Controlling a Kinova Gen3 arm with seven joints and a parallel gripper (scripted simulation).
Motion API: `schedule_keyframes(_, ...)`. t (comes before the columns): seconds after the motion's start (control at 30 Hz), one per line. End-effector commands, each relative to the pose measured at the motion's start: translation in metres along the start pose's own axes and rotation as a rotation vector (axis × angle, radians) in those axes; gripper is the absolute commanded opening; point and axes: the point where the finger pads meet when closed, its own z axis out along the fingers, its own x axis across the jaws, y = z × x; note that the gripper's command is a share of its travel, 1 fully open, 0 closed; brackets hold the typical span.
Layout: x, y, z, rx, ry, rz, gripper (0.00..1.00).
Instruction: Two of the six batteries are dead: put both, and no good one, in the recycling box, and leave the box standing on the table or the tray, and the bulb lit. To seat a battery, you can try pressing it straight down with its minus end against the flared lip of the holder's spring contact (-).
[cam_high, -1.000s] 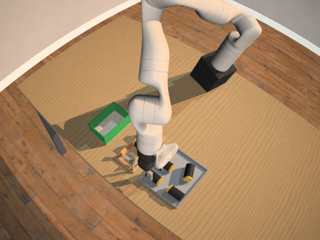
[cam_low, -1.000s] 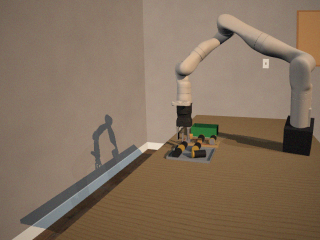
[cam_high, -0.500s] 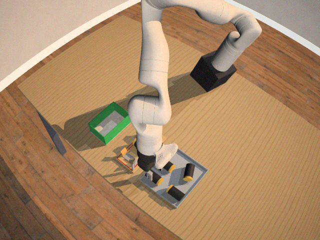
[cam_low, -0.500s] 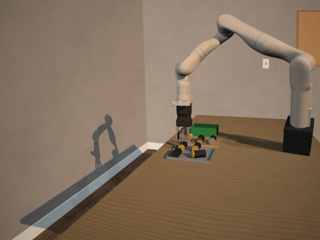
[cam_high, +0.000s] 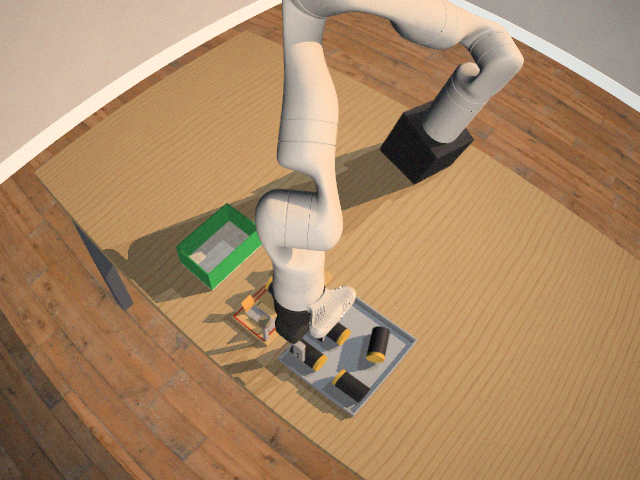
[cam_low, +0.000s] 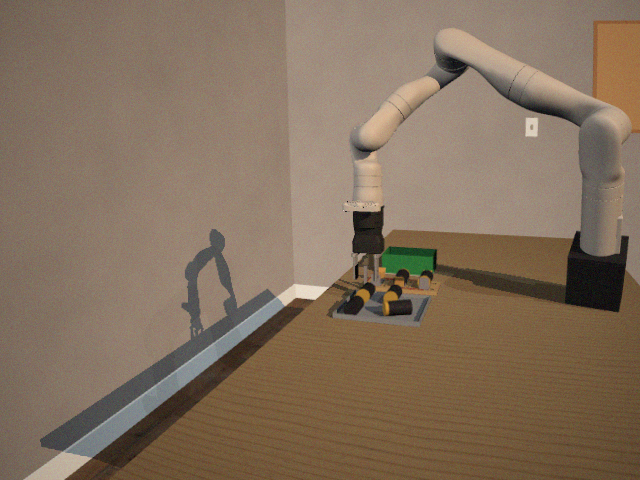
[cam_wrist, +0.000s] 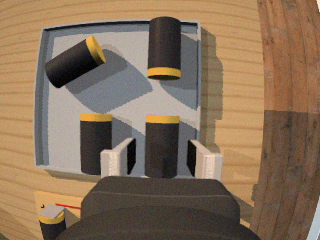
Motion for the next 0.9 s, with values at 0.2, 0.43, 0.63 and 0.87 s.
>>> schedule_keyframes(0.2, 0.001, 0.0, -0.001, 0.0, 0.002, 0.0, 0.9)
schedule_keyframes(0.43, 0.001, 0.0, 0.0, 0.0, 0.002, 0.0, 0.9)
schedule_keyframes(0.63, 0.001, 0.0, 0.016, 0.0, 0.002, 0.0, 0.9)
schedule_keyframes(0.87, 0.001, 0.0, 0.034, 0.0, 0.002, 0.0, 0.9)
